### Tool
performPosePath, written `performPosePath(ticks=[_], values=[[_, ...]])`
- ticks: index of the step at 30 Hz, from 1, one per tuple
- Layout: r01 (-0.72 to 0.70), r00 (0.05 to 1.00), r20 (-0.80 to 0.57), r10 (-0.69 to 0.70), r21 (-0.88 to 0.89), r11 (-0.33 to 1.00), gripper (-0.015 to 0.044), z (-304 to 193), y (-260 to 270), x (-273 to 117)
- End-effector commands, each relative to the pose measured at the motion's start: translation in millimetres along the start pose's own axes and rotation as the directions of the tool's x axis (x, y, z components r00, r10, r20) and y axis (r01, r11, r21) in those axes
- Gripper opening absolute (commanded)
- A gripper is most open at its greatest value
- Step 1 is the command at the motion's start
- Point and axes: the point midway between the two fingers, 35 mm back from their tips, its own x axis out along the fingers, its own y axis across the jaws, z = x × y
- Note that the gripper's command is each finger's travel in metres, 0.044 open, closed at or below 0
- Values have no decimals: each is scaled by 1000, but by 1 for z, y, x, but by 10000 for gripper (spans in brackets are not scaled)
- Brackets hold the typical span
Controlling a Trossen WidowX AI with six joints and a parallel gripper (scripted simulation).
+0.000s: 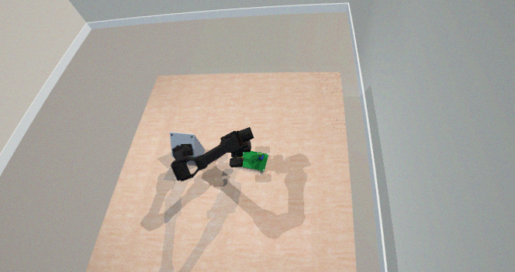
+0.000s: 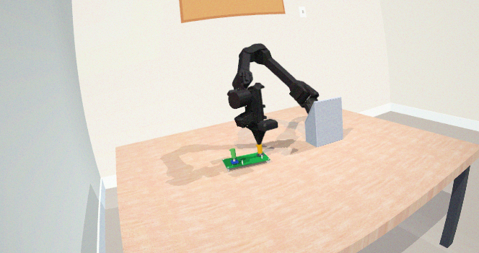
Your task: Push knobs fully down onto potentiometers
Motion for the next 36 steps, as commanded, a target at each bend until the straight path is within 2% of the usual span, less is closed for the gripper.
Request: performPosePath(ticks=[1, 18, 36], values=[[7, 1000, -10, -7, 6, 1000, 0, 1, -1, 7], [7, 1000, -10, -7, 6, 1000, 0, 1, -1, 7], [6, 1000, -10, -6, 5, 1000, 0, 1, 0, -18]])
